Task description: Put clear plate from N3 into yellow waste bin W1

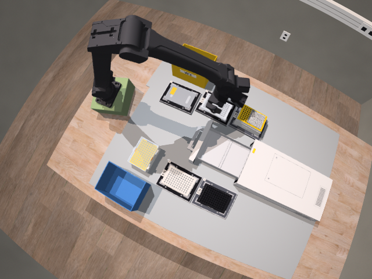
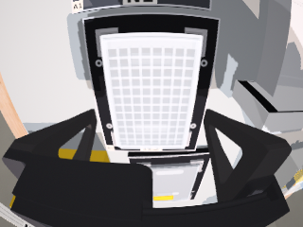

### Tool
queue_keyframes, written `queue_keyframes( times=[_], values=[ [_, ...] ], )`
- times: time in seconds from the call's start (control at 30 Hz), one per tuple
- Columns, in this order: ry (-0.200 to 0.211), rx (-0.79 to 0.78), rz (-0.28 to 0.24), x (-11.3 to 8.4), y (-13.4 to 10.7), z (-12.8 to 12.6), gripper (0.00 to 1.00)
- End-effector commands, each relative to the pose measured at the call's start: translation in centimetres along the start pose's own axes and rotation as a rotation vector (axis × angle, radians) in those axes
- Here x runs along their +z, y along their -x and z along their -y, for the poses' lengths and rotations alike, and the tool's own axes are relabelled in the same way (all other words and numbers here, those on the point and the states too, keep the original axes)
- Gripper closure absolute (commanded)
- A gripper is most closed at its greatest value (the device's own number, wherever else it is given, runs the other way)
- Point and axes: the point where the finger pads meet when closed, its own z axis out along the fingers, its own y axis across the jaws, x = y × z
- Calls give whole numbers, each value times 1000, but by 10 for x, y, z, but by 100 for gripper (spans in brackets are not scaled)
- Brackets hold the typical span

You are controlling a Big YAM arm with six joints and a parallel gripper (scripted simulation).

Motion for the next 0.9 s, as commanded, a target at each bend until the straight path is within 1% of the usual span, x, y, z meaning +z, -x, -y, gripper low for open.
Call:
queue_keyframes(
  times=[0.0, 0.07, 0.17, 0.23, 0.27, 0.4, 0.47, 0.87],
  values=[
    [-4, -2, -8, 14, 1, 6, 0],
    [1, 0, 1, 14, 6, 4, 0],
    [-3, -5, -7, 20, 0, 4, 0],
    [2, -7, 3, 17, 5, 0, 0],
    [11, 2, 22, 3, 11, -4, 0],
    [11, 2, 22, 3, 11, -4, 0],
    [0, -4, -2, 21, 3, 3, 0],
    [-2, -2, -4, 38, 2, 5, 0]
  ],
)
